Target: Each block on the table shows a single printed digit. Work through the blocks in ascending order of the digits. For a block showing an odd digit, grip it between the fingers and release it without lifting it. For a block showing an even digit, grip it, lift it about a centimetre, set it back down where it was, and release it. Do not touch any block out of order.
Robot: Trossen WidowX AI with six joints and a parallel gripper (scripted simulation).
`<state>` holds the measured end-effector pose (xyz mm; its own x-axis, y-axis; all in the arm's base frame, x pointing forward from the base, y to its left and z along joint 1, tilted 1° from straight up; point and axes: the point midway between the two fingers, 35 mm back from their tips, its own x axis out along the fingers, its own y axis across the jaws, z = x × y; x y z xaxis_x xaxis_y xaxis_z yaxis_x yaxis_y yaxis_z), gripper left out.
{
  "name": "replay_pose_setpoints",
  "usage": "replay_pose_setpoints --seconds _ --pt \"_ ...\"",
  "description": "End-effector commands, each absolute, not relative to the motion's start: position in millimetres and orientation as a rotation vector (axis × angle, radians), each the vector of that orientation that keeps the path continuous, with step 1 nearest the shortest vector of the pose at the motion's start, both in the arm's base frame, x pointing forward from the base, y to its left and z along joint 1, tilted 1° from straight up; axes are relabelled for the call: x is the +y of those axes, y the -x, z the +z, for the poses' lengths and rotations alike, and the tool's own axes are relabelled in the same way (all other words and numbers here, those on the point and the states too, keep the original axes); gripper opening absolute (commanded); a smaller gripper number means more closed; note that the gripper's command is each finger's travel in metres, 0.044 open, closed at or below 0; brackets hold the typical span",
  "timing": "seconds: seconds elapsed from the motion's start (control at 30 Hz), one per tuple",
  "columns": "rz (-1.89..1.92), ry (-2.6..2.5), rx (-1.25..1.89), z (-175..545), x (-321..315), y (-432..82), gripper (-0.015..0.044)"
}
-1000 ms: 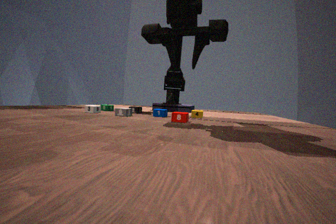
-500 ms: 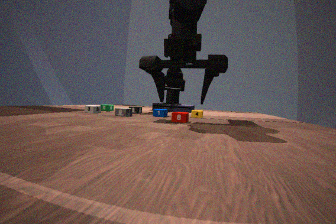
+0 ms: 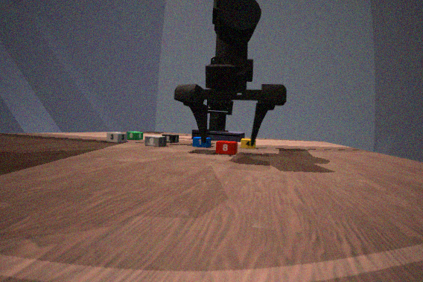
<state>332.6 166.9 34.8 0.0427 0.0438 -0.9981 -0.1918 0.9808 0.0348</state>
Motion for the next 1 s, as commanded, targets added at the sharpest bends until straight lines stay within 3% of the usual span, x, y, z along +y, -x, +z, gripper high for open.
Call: replay_pose_setpoints --seconds 0.0,0.37,0.97 --pt "0.172 0.119 1.529 27.8 165.7 -330.3 0.04" --pt "0.172 0.119 1.529 27.8 165.7 -330.3 0.012" --pt "0.172 0.119 1.529 27.8 165.7 -330.3 0.012"
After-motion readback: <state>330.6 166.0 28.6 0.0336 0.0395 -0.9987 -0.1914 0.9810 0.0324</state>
